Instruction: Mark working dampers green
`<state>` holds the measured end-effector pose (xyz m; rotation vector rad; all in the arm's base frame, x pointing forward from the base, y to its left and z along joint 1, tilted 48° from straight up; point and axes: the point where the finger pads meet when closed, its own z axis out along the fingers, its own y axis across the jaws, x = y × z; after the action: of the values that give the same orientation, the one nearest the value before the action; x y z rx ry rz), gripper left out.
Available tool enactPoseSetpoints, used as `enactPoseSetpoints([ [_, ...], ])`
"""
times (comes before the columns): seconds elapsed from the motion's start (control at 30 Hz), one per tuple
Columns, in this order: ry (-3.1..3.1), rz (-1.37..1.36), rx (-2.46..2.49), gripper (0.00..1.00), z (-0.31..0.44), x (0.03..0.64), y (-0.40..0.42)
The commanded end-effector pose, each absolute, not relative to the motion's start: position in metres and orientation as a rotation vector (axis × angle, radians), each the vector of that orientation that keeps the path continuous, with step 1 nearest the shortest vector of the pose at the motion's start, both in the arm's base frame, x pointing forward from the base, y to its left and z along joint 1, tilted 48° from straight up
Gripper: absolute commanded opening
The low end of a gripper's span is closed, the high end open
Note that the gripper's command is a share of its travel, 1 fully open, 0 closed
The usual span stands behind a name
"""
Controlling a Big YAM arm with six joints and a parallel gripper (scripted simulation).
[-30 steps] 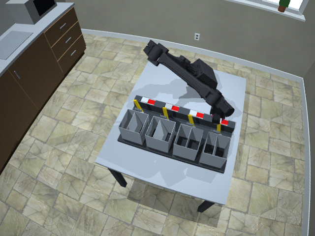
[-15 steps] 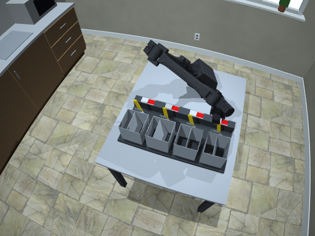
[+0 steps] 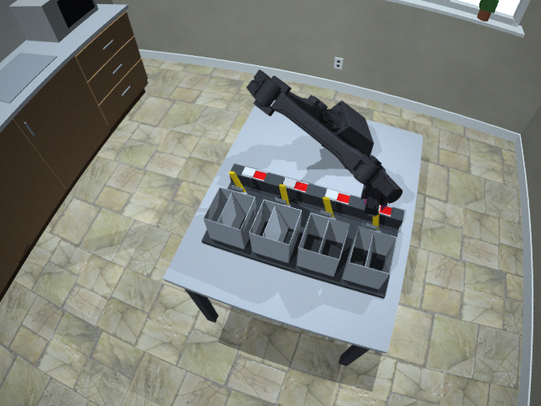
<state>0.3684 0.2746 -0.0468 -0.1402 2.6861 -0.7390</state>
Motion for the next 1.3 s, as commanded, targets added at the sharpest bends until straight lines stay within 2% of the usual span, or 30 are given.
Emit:
enactPoseSetpoints([
  [0.0, 2.693, -0.759, -0.135, 0.36, -0.059, 0.377, 0.262],
  [1.27, 2.690, -0.753, -0.132, 0.36, -0.094, 0.395, 0.239],
])
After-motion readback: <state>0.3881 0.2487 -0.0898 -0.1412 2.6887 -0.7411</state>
